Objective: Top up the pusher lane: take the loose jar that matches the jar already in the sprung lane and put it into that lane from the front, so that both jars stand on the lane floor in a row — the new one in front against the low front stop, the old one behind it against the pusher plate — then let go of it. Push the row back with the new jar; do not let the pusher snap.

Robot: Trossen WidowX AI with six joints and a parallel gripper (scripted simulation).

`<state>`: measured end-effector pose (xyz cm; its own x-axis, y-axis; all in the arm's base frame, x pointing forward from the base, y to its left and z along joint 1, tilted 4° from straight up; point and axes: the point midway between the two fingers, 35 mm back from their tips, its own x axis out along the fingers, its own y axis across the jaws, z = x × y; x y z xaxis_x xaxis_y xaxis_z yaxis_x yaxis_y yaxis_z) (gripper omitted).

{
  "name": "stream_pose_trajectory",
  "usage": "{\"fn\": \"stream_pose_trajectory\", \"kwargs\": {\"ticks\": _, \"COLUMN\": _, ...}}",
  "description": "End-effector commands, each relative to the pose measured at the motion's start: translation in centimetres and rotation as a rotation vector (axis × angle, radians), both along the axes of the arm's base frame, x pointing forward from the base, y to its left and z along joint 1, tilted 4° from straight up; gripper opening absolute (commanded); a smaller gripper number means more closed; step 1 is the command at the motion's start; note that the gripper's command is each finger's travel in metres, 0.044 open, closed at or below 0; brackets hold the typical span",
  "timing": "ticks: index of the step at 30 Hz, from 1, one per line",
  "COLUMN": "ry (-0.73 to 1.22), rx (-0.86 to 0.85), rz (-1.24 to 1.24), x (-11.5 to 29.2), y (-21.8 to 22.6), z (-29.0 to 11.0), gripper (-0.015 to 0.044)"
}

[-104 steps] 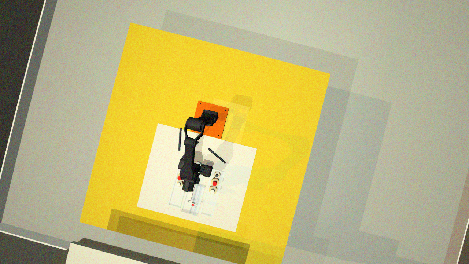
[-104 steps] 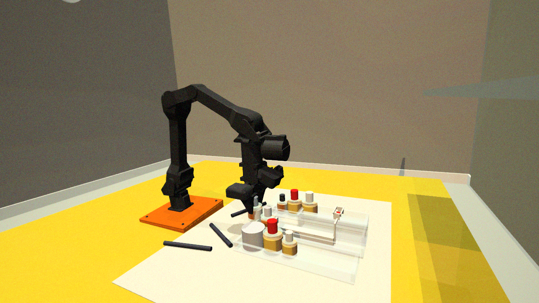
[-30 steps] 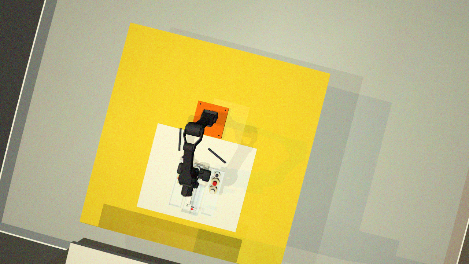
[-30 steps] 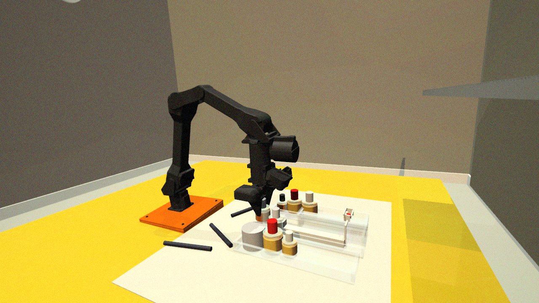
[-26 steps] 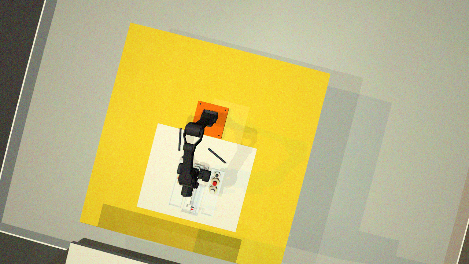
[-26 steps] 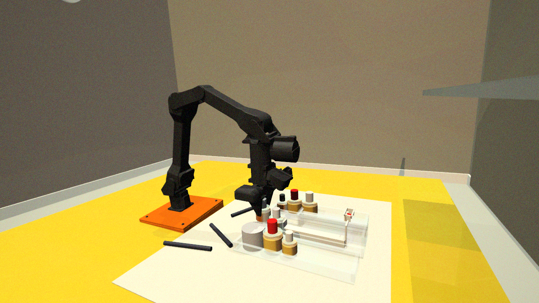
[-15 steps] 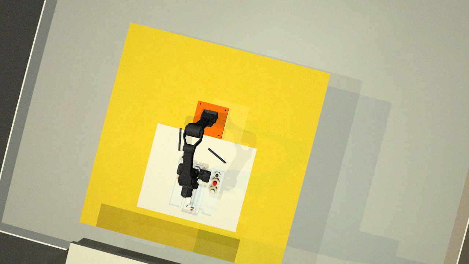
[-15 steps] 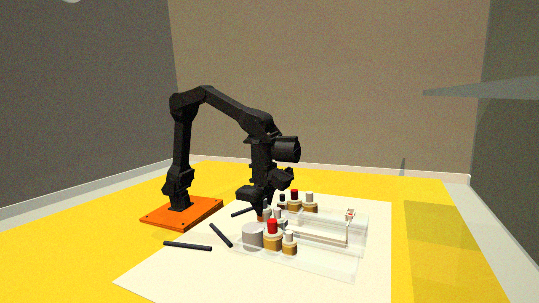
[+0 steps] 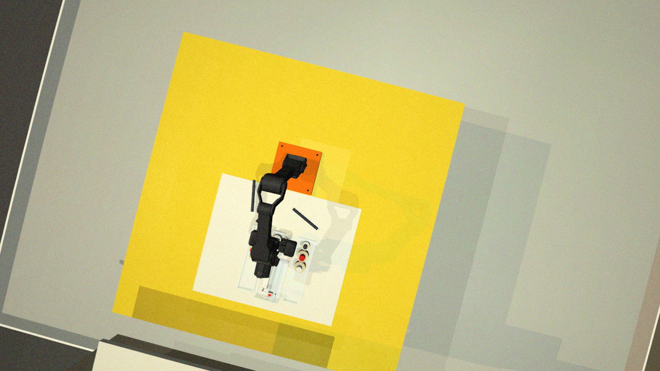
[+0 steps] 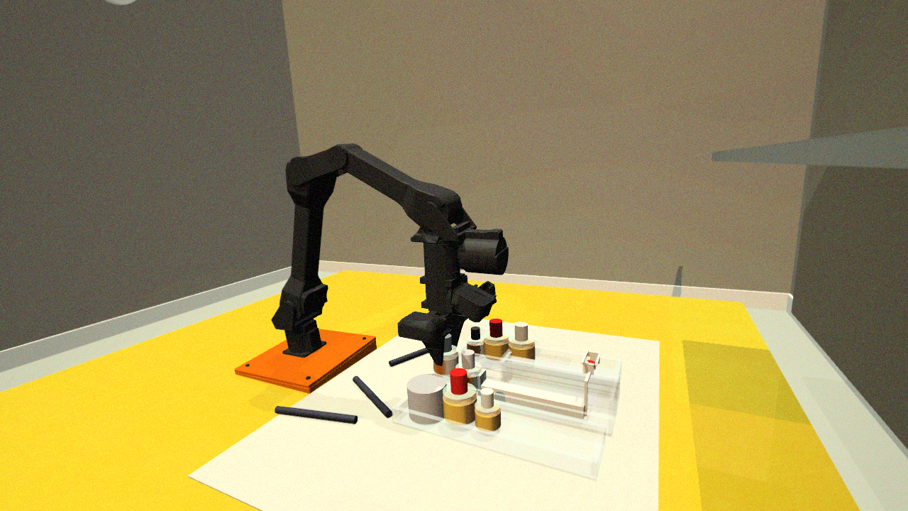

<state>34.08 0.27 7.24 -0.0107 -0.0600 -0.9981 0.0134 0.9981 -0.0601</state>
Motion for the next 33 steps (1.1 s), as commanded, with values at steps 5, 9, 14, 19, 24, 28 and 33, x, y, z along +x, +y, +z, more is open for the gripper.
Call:
{"fn": "stream_pose_trajectory", "kwargs": {"ticks": 5, "ry": -0.019, "rx": -0.003, "rz": 0.006, "x": 0.54, "y": -0.03, "z": 0.11, "gripper": 0.0}}
{"fn": "stream_pose_trajectory", "kwargs": {"ticks": 9, "ry": -0.019, "rx": -0.003, "rz": 0.006, "x": 0.54, "y": -0.03, "z": 0.11, "gripper": 0.0}}
{"fn": "stream_pose_trajectory", "kwargs": {"ticks": 14, "ry": -0.019, "rx": -0.003, "rz": 0.006, "x": 0.58, "y": -0.03, "z": 0.14, "gripper": 0.0}}
{"fn": "stream_pose_trajectory", "kwargs": {"ticks": 19, "ry": -0.019, "rx": -0.003, "rz": 0.006, "x": 0.66, "y": -0.03, "z": 0.21, "gripper": 0.0}}
{"fn": "stream_pose_trajectory", "kwargs": {"ticks": 24, "ry": -0.019, "rx": -0.003, "rz": 0.006, "x": 0.73, "y": -0.03, "z": 0.22, "gripper": 0.0}}
{"fn": "stream_pose_trajectory", "kwargs": {"ticks": 28, "ry": -0.019, "rx": -0.003, "rz": 0.006, "x": 0.78, "y": -0.03, "z": 0.22, "gripper": 0.0}}
{"fn": "stream_pose_trajectory", "kwargs": {"ticks": 33, "ry": -0.019, "rx": -0.003, "rz": 0.006, "x": 0.8, "y": -0.03, "z": 0.17, "gripper": 0.0}}
